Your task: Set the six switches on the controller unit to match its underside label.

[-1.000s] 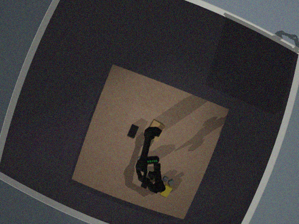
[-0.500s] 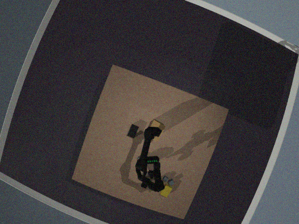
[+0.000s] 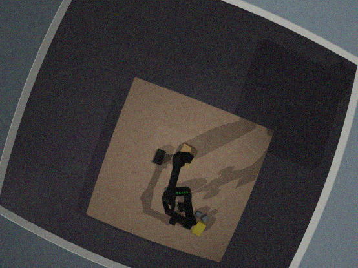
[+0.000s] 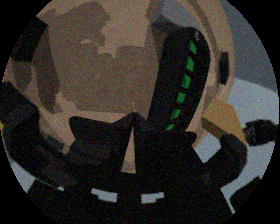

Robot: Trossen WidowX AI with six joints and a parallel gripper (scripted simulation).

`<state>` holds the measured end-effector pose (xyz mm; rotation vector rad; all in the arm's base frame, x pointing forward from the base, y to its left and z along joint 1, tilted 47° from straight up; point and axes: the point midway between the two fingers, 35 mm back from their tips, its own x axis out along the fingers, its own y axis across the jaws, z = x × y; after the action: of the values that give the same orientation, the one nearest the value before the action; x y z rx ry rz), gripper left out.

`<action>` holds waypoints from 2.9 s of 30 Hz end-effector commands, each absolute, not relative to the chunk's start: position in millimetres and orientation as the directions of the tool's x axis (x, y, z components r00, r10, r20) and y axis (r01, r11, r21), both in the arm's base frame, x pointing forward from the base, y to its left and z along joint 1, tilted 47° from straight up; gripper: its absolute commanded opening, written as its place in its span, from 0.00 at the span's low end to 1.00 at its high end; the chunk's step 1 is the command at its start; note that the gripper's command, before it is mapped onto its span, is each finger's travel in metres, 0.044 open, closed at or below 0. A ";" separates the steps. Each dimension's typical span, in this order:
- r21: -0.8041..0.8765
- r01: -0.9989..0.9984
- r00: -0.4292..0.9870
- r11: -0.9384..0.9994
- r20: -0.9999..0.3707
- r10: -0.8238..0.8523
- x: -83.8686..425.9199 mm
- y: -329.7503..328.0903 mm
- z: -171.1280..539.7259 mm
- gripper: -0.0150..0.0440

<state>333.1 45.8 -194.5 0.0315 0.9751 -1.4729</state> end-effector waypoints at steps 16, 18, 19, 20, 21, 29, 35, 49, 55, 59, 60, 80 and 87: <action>-0.536 0.827 -0.192 0.172 -0.556 -0.809 327.4 41.9 -193.6 0.25; -0.536 0.827 -0.192 0.172 -0.556 -0.809 326.7 41.6 -193.3 0.25; -0.536 0.827 -0.192 0.172 -0.556 -0.809 326.3 41.5 -193.2 0.25; -0.536 0.827 -0.192 0.172 -0.556 -0.809 326.0 41.3 -193.0 0.25; -0.536 0.827 -0.192 0.172 -0.556 -0.809 325.7 41.1 -192.9 0.25; -0.536 0.827 -0.192 0.172 -0.556 -0.809 323.1 39.9 -191.9 0.25; -0.536 0.827 -0.192 0.172 -0.556 -0.809 321.1 39.0 -191.2 0.25; -0.537 0.826 -0.193 0.171 -0.555 -0.809 310.4 33.9 -187.1 0.25; -0.522 0.834 -0.183 0.177 -0.566 -0.804 312.9 38.4 -186.3 0.25; -0.531 0.829 -0.189 0.175 -0.562 -0.805 325.4 69.7 -168.2 0.25; -0.533 0.828 -0.191 0.174 -0.560 -0.806 327.7 77.4 -163.1 0.25; -0.448 0.819 -0.079 0.359 -0.707 -0.702 336.4 52.1 -123.0 0.25; -0.387 0.806 0.000 0.448 -0.756 -0.654 331.3 32.5 -103.0 0.25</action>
<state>335.6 40.9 -110.3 0.1679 1.0647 -1.1956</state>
